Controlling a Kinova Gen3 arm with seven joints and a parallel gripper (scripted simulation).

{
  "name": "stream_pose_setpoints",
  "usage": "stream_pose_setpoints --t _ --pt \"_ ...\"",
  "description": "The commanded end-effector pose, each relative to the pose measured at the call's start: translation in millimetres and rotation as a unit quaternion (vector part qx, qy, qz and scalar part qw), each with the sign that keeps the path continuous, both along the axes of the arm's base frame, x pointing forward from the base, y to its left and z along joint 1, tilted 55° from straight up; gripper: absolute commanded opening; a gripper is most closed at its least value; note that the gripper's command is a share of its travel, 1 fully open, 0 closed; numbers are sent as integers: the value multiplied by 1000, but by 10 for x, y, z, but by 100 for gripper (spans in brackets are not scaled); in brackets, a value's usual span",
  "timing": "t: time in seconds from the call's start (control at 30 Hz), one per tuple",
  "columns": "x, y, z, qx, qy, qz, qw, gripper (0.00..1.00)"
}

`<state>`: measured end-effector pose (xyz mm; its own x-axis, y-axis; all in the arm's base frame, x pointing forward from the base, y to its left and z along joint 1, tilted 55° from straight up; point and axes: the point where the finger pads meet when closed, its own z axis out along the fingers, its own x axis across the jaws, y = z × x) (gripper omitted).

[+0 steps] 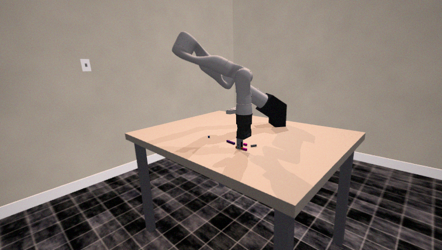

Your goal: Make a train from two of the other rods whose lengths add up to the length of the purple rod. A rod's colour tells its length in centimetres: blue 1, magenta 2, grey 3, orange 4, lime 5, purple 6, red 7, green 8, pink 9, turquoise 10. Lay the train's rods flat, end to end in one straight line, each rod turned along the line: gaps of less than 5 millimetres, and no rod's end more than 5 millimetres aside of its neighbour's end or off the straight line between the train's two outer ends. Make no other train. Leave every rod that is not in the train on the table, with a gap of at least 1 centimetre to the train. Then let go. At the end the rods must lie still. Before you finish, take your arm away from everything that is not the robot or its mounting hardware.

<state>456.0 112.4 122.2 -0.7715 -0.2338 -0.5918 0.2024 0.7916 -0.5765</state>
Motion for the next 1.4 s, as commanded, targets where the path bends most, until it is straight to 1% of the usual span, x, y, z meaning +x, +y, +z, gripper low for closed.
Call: stream_pose_setpoints --t 0.0,0.87,0.9,0.97,1.0,1.07,1.1,1.17,1.2,1.27,1.3,1.37 --pt "7 -6 -18 4 -2 -2 1000 24" --pt "7 -6 -18 4 -2 -2 1000 24" --pt "7 -6 -18 4 -2 -2 1000 30" --pt "7 -6 -18 4 -2 -2 1000 30" --pt "7 -6 -18 4 -2 -2 1000 36" --pt "7 -6 -18 4 -2 -2 1000 36" --pt "7 -6 -18 4 -2 -2 1000 42" --pt "7 -6 -18 4 -2 -2 1000 42" --pt "7 -6 -18 4 -2 -2 1000 48" --pt "7 -6 -18 4 -2 -2 1000 48" --pt "7 -6 -18 4 -2 -2 1000 54" --pt "7 -6 -18 4 -2 -2 1000 54"
